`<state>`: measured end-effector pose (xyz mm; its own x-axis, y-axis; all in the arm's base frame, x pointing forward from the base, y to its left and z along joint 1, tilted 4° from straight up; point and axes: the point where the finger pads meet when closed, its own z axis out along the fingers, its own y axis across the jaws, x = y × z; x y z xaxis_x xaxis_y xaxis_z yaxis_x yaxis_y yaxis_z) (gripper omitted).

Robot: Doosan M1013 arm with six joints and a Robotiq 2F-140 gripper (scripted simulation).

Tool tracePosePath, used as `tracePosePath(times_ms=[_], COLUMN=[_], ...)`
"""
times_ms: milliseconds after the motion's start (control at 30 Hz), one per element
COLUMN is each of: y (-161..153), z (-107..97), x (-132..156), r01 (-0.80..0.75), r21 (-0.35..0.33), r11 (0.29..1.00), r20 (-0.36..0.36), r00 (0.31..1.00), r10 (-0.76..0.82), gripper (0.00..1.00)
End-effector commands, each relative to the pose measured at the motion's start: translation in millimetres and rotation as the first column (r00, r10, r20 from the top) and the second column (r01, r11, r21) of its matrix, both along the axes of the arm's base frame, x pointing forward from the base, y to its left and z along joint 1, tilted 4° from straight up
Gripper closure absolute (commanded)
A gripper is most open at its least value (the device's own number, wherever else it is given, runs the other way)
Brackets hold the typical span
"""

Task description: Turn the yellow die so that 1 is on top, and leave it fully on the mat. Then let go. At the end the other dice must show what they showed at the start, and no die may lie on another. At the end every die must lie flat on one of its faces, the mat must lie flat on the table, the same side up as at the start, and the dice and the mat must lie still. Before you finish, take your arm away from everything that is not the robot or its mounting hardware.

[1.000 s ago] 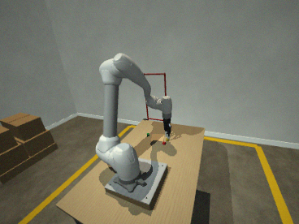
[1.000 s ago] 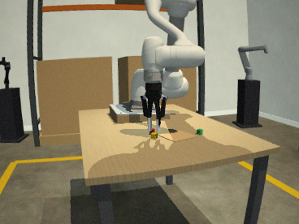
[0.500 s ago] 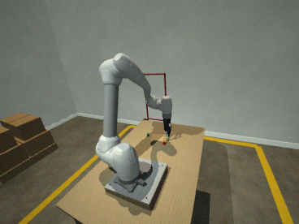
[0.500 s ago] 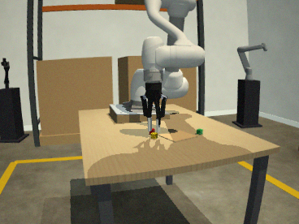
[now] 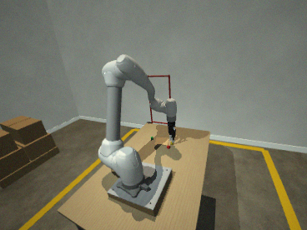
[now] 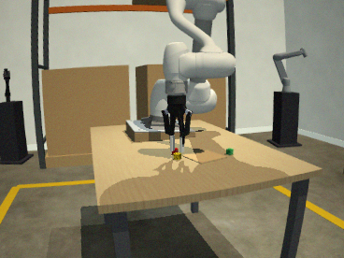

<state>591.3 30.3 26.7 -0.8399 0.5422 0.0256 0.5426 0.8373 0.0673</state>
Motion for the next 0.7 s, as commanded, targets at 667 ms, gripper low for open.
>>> tracePosePath(times_ms=[667], y=[2], z=[-28], x=[0], r01=[0.000], r21=[0.000], r11=[1.000], r20=[0.000], r00=[1.000], r10=[0.000], gripper=[0.75])
